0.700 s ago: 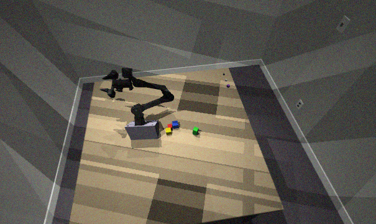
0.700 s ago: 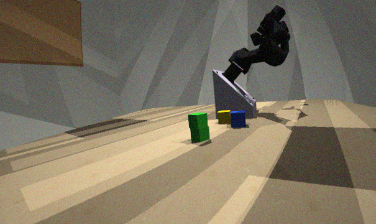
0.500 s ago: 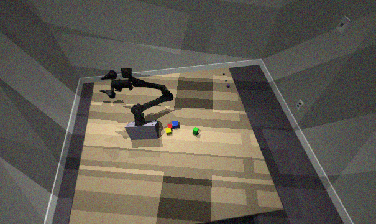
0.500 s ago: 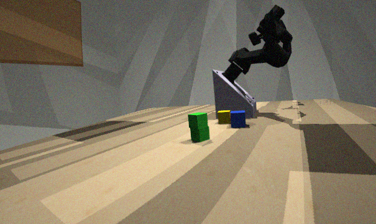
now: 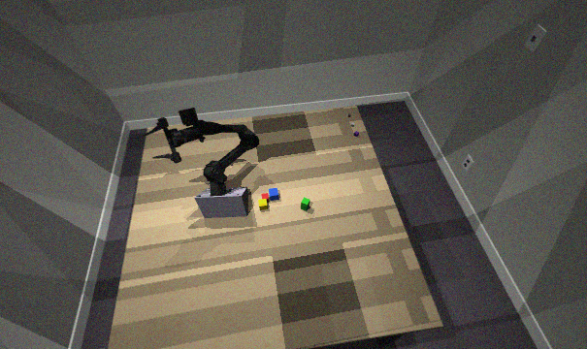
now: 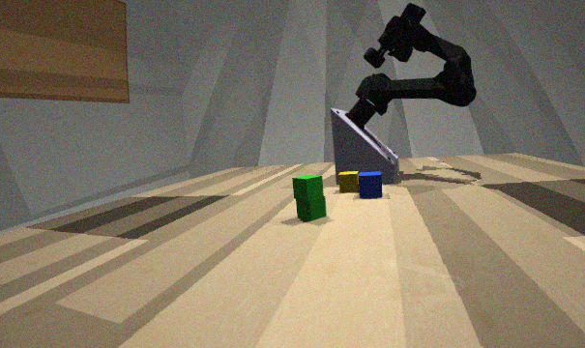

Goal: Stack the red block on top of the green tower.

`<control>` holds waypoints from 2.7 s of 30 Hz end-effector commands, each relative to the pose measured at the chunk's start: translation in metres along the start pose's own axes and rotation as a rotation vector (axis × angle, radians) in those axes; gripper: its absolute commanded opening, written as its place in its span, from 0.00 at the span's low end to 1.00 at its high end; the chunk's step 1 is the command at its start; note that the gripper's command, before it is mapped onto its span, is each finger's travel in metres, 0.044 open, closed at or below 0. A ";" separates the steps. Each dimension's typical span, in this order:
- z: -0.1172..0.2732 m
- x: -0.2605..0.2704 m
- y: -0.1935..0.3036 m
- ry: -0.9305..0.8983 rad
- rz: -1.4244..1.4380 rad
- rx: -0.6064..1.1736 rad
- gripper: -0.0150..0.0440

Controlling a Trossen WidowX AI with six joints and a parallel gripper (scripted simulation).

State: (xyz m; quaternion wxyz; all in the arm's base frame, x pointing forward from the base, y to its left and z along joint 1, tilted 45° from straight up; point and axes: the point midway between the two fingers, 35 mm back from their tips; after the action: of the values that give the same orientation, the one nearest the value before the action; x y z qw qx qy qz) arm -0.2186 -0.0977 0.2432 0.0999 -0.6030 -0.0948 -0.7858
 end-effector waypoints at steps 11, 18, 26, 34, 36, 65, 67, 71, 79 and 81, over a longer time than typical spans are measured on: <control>0.013 -0.060 0.113 0.190 0.514 0.522 1.00; 0.042 -0.094 0.158 0.221 0.775 0.795 1.00; 0.088 -0.134 0.195 0.211 1.065 1.116 1.00; 0.143 -0.176 0.215 0.156 1.347 1.449 1.00; 0.157 -0.187 0.217 0.136 1.416 1.534 1.00; 0.339 -0.304 0.119 -0.447 2.083 2.869 1.00; 0.347 -0.309 0.106 -0.502 2.092 2.969 1.00; 0.360 -0.317 0.078 -0.612 2.090 3.171 1.00; 0.377 -0.327 0.020 -0.834 1.988 3.587 1.00; 0.379 -0.327 0.007 -0.874 1.951 3.667 1.00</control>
State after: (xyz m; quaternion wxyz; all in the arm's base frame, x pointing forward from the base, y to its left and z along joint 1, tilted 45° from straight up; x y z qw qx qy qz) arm 0.2193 -0.0122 0.0248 -0.7291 -0.1829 0.2994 -0.5876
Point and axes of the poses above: the point midway between the two fingers, 35 mm back from their tips, its own z axis back along the fingers, its own x axis across the jaws, y = z × x, and after that the axes turned 1 degree about -z, right-handed
